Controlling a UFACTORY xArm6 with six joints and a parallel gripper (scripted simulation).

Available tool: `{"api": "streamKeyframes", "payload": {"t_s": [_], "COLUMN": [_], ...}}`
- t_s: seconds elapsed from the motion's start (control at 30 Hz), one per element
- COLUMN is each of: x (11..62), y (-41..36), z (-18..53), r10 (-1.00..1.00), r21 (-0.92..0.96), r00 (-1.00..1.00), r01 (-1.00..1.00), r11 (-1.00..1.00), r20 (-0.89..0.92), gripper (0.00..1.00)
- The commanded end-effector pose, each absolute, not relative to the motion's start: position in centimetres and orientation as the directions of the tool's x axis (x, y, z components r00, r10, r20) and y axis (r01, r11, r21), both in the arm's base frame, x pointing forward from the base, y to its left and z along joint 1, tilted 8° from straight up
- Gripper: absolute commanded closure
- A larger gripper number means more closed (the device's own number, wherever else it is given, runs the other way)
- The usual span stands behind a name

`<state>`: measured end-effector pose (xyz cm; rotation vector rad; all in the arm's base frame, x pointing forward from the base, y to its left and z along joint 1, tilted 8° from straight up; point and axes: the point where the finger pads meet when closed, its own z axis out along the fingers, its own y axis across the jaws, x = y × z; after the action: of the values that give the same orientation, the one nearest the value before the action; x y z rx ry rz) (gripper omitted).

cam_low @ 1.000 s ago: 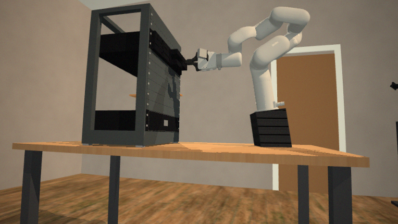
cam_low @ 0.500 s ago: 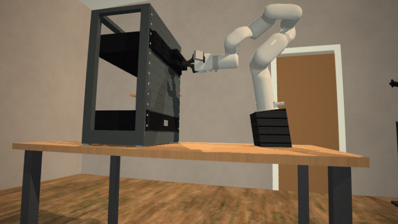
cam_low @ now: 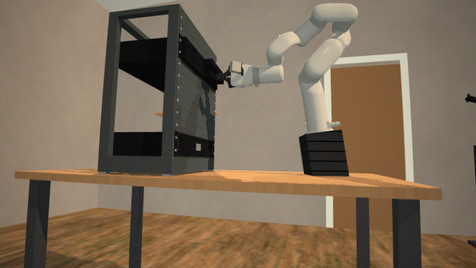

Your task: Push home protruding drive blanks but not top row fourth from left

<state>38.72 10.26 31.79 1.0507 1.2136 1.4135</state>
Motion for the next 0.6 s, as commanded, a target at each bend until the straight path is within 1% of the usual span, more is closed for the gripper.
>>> {"api": "streamKeyframes", "payload": {"t_s": [0.0, 0.57], "x": [38.77, 39.62], "y": [10.29, 10.44], "z": [31.95, 32.05], "r10": [0.986, 0.986], "r21": [0.99, 0.99], "r00": [-0.167, -0.167], "r01": [-0.132, -0.132], "r11": [-0.044, -0.044], "r20": [0.022, 0.022], "gripper": [1.0, 1.0]}}
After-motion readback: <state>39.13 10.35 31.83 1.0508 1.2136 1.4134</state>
